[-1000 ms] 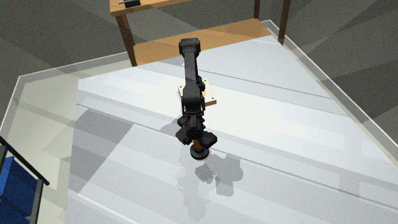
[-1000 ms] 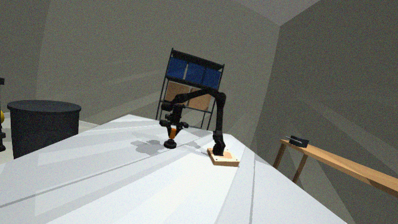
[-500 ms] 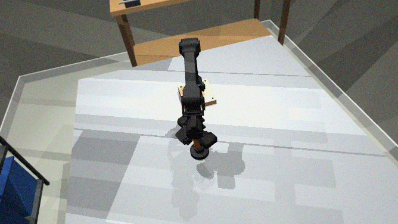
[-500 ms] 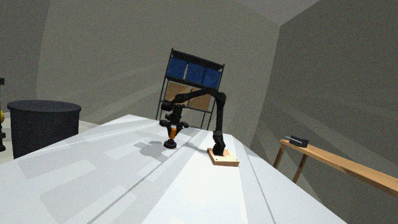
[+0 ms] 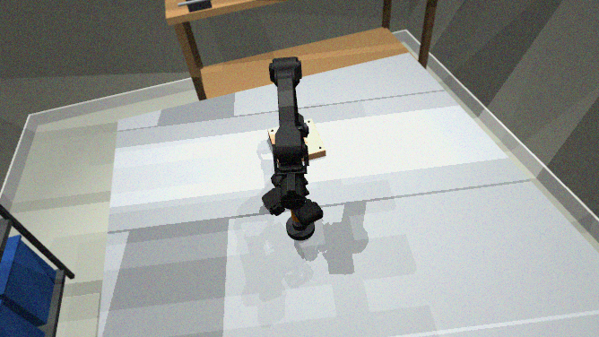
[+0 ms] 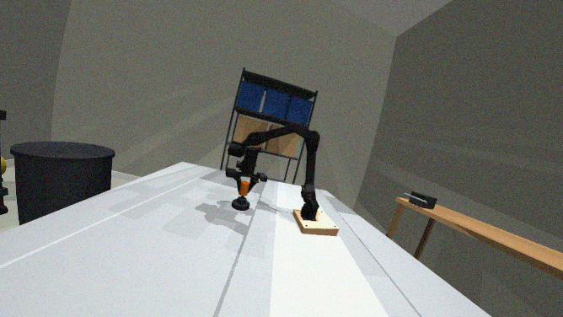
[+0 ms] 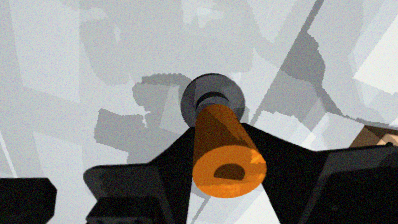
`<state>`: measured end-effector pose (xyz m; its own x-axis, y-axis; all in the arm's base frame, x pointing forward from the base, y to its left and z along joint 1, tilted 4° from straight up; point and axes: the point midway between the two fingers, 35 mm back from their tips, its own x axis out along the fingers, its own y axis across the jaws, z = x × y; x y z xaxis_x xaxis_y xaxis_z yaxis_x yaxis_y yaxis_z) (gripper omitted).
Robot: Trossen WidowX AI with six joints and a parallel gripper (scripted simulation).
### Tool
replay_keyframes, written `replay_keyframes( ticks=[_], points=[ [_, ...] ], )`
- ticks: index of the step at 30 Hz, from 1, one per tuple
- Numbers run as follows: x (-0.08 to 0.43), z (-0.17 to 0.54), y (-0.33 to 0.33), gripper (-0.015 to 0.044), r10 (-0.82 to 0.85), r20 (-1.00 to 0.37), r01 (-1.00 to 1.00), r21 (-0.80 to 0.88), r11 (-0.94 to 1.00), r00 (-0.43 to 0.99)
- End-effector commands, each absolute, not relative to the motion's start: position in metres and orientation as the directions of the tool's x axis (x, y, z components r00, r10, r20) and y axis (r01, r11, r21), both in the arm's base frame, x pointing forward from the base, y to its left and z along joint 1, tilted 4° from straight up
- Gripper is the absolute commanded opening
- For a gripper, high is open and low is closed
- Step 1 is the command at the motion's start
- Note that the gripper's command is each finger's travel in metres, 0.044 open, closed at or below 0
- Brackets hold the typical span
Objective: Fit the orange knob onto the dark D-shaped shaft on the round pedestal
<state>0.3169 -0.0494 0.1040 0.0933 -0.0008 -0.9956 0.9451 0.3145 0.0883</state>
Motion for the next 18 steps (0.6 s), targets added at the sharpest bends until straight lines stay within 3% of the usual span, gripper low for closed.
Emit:
replay_keyframes(
  ticks=[1,18],
  points=[
    [0.3168,0.1028,-0.0494,0.0000,-0.002,-0.995,0.950,0.090,0.299,0.095],
    [0.3171,0.1010,-0.0499,0.0000,-0.002,-0.995,0.950,0.090,0.299,0.095]
  ],
)
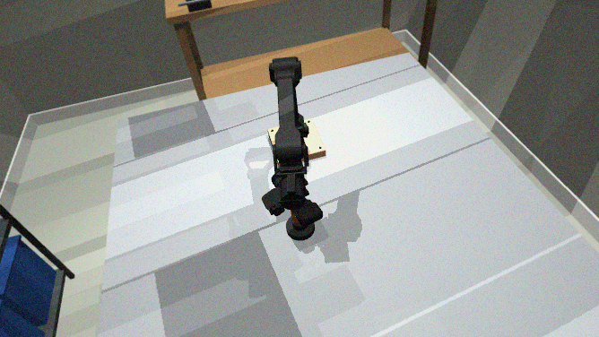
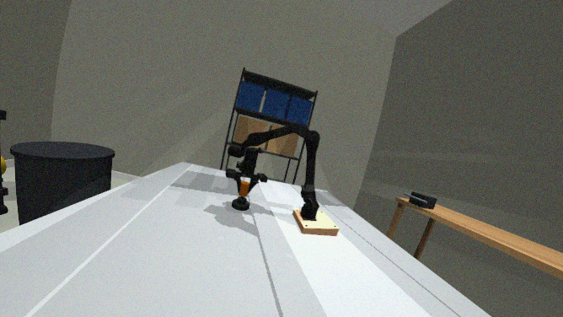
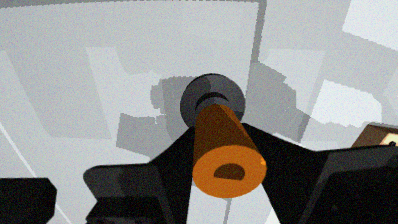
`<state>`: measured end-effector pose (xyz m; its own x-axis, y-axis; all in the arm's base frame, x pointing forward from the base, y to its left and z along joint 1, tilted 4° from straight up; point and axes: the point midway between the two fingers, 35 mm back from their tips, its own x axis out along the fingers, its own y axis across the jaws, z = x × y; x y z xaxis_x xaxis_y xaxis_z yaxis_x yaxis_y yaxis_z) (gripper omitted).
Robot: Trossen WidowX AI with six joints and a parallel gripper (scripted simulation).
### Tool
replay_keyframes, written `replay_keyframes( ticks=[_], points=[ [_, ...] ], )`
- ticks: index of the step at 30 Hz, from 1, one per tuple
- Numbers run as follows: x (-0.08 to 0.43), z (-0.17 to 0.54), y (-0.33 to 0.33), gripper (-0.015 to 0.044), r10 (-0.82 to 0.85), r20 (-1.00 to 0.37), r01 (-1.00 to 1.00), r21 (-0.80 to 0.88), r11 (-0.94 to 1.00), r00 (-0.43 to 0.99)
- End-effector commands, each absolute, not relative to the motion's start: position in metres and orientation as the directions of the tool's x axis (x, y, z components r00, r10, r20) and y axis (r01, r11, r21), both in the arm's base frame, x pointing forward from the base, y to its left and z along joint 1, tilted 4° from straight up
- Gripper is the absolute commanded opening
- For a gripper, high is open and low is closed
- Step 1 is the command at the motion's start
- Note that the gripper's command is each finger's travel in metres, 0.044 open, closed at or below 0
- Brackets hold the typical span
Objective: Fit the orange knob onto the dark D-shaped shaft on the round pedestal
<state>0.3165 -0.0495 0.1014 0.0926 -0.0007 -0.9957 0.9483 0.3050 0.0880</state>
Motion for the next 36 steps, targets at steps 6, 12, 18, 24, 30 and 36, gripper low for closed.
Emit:
replay_keyframes(
  ticks=[6,12,18,24,30,36],
  points=[
    [0.3171,0.1005,-0.0498,0.0000,-0.002,-0.995,0.950,0.090,0.299,0.095],
    [0.3167,0.1049,-0.0497,0.0000,-0.002,-0.995,0.950,0.090,0.299,0.095],
    [0.3169,0.1065,-0.0496,0.0000,-0.002,-0.995,0.972,0.092,0.216,0.095],
    [0.3176,0.1044,-0.0495,0.0000,-0.002,-0.995,0.991,0.094,0.094,0.095],
    [0.3170,0.1029,-0.0494,0.0000,-0.002,-0.995,0.991,0.094,0.094,0.095],
    [0.3171,0.1012,-0.0496,0.0000,-0.002,-0.995,0.991,0.094,0.094,0.095]
  ],
)
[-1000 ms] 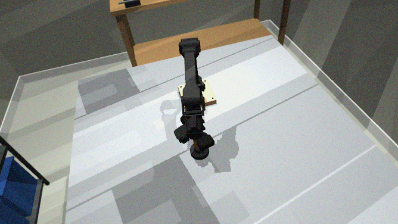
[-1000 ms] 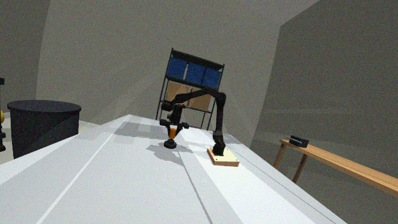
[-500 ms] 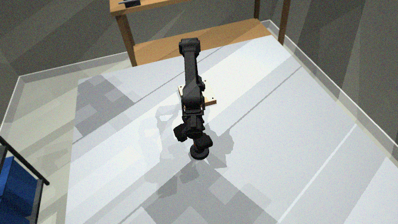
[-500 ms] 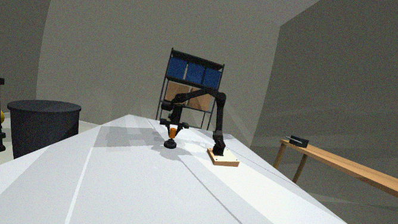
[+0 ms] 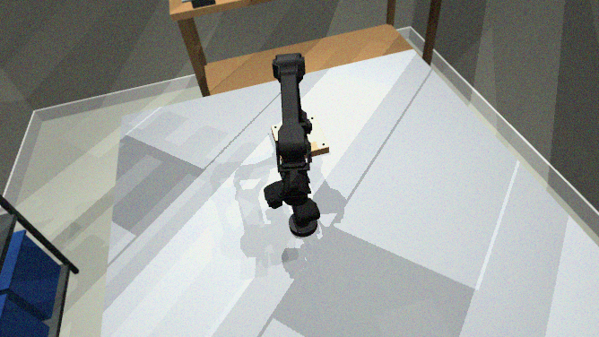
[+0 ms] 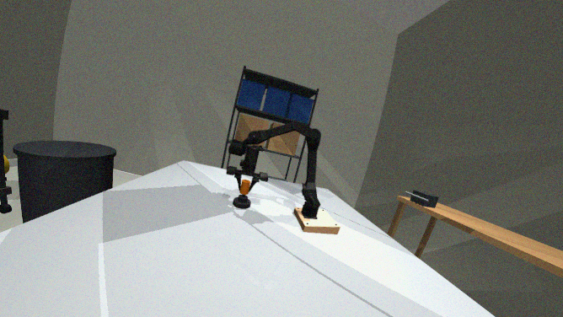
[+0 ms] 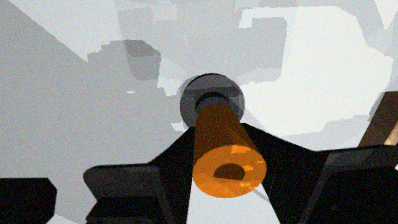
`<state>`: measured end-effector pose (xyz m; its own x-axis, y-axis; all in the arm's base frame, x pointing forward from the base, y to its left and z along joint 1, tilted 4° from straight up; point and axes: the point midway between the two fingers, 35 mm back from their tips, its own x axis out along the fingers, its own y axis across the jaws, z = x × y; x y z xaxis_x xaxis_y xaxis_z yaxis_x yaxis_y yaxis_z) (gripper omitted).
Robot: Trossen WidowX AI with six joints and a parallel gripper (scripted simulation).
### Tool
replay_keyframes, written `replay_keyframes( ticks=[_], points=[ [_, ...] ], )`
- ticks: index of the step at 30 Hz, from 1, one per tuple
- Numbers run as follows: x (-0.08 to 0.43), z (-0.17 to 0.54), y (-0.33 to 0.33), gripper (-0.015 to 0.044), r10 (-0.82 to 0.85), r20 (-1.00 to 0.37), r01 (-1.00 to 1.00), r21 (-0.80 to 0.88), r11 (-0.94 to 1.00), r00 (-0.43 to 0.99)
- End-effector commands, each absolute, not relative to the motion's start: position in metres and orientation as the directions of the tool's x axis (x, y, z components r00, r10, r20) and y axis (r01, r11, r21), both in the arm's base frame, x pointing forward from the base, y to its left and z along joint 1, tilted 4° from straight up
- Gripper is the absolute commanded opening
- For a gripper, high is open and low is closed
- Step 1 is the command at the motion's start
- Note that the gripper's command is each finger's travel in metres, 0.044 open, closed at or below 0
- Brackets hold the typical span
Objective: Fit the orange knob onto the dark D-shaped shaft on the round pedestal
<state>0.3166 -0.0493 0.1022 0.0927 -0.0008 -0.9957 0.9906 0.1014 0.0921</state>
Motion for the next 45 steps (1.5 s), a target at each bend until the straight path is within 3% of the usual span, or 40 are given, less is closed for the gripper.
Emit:
replay_keyframes(
  ticks=[1,25,32,45],
  points=[
    [0.3172,0.1010,-0.0496,0.0000,-0.002,-0.995,0.991,0.094,0.094,0.095],
    [0.3167,0.1062,-0.0497,0.0000,-0.002,-0.995,0.991,0.094,0.094,0.095],
    [0.3175,0.1059,-0.0496,0.0000,-0.002,-0.995,0.990,0.095,-0.104,0.095],
    [0.3172,0.1018,-0.0495,0.0000,-0.002,-0.995,0.989,0.094,-0.115,0.095]
  ],
)
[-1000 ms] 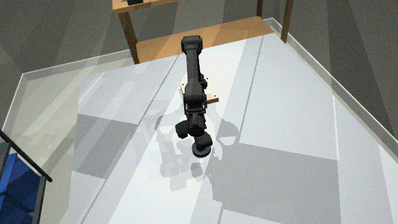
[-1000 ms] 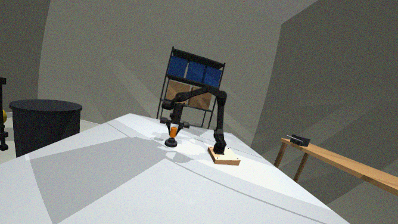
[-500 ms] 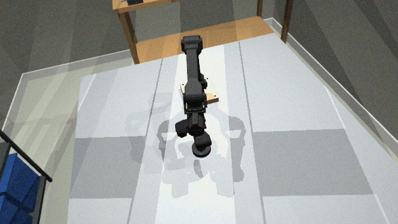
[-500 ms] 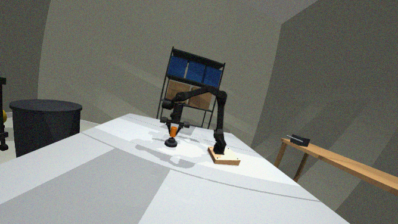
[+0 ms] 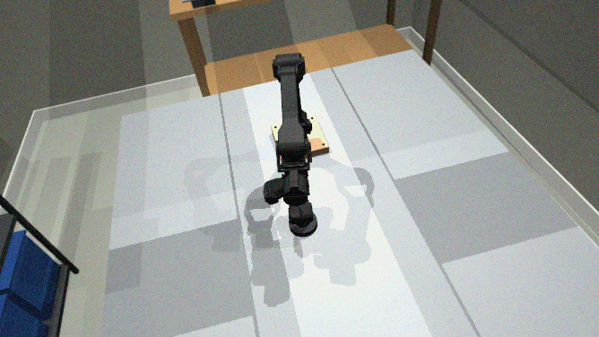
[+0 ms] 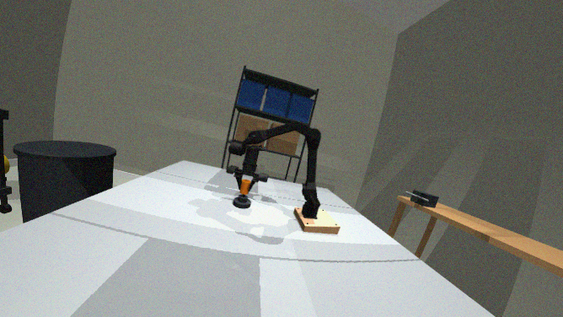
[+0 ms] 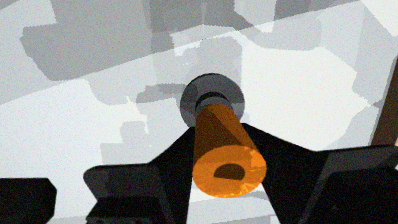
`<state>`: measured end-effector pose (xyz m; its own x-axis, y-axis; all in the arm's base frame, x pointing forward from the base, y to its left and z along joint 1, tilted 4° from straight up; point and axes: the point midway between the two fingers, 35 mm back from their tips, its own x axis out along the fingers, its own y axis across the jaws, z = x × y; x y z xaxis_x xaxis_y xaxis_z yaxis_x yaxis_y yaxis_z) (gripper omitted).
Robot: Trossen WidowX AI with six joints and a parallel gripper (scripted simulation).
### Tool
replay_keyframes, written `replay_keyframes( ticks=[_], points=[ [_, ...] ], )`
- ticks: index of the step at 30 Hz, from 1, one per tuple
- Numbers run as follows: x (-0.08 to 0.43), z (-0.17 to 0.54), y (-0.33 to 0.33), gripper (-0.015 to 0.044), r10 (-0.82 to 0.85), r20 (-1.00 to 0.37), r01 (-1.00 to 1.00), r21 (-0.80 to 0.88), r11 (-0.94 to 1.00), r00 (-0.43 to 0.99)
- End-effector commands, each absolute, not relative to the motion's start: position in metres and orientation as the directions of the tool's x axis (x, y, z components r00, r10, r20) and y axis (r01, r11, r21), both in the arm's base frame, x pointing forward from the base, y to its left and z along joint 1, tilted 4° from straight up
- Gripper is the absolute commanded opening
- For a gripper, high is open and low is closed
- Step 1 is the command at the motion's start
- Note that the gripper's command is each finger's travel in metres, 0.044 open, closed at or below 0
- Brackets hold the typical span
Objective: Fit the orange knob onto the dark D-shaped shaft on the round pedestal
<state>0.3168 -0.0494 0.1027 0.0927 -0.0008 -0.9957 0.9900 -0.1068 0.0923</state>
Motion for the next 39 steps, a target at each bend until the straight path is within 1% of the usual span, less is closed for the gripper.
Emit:
replay_keyframes(
  ticks=[1,27,29,34,39],
  points=[
    [0.3172,0.1016,-0.0495,0.0000,-0.002,-0.995,0.989,0.094,-0.115,0.095],
    [0.3167,0.1062,-0.0498,0.0000,-0.002,-0.995,0.989,0.094,-0.115,0.095],
    [0.3168,0.1063,-0.0498,0.0000,-0.002,-0.995,0.986,0.094,-0.140,0.095],
    [0.3175,0.1058,-0.0497,0.0000,-0.002,-0.995,0.947,0.091,-0.309,0.095],
    [0.3175,0.1035,-0.0495,0.0000,-0.002,-0.995,0.944,0.091,-0.319,0.095]
  ],
)
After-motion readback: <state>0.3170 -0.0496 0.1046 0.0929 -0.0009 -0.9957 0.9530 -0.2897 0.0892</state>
